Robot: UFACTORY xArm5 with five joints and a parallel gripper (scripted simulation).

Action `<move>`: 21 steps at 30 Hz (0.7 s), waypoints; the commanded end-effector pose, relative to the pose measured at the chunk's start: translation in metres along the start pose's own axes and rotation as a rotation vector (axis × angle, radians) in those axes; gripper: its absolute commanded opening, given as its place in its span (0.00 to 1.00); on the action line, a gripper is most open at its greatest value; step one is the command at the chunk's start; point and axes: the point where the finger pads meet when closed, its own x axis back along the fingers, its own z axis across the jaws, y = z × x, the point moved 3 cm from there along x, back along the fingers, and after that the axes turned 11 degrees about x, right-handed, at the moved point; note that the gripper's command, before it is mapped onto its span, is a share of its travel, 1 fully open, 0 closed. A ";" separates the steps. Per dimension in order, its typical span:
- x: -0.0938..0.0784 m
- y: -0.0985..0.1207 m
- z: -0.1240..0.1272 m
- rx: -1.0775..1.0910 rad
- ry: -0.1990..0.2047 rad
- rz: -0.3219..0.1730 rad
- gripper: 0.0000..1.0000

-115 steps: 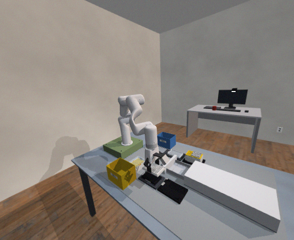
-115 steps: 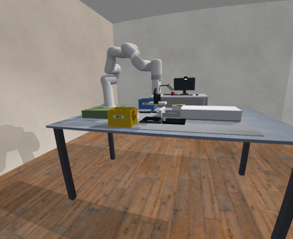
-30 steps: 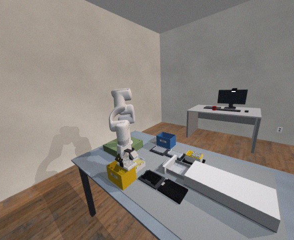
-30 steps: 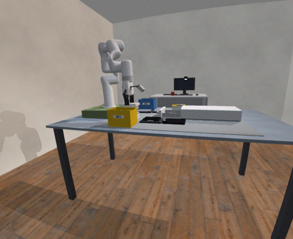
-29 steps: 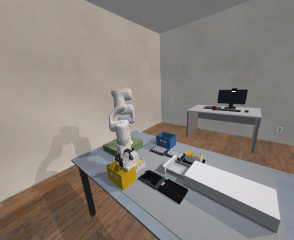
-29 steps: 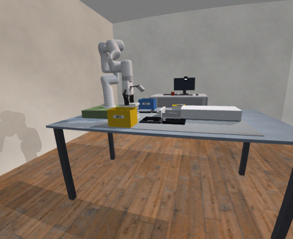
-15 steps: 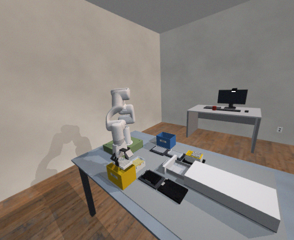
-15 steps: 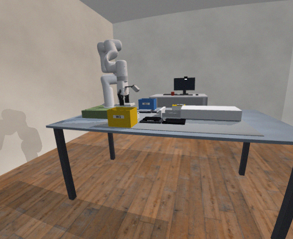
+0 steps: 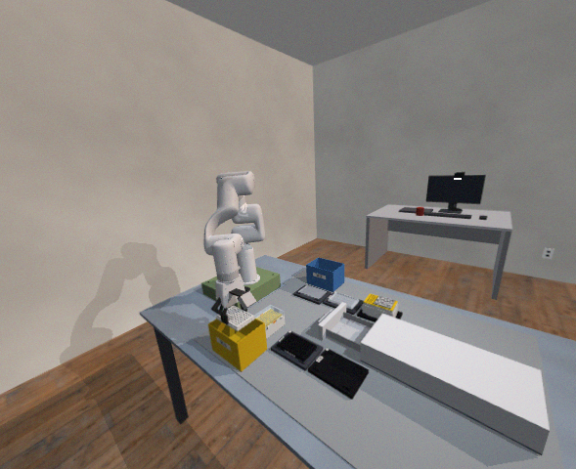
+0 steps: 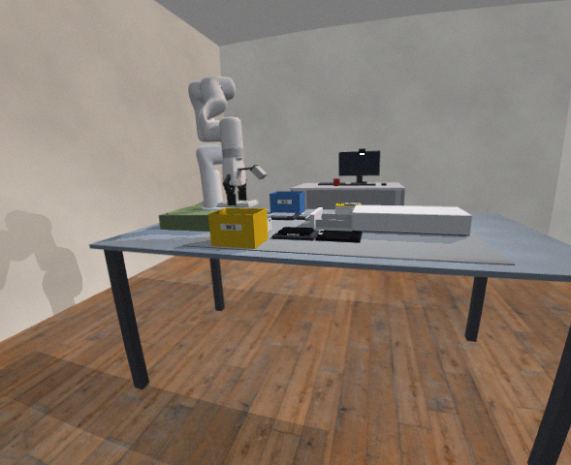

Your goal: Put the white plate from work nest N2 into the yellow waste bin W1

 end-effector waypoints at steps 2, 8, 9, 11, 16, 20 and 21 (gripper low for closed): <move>0.001 0.000 0.001 0.000 0.003 0.002 0.00; 0.001 0.000 0.001 0.000 0.003 0.002 0.00; 0.001 0.000 0.001 0.000 0.003 0.002 0.00; 0.001 0.000 0.001 0.000 0.003 0.002 0.00; 0.001 0.000 0.001 0.000 0.003 0.002 1.00; 0.001 0.000 0.001 0.000 0.003 0.002 1.00; 0.001 0.000 0.001 0.000 0.003 0.002 1.00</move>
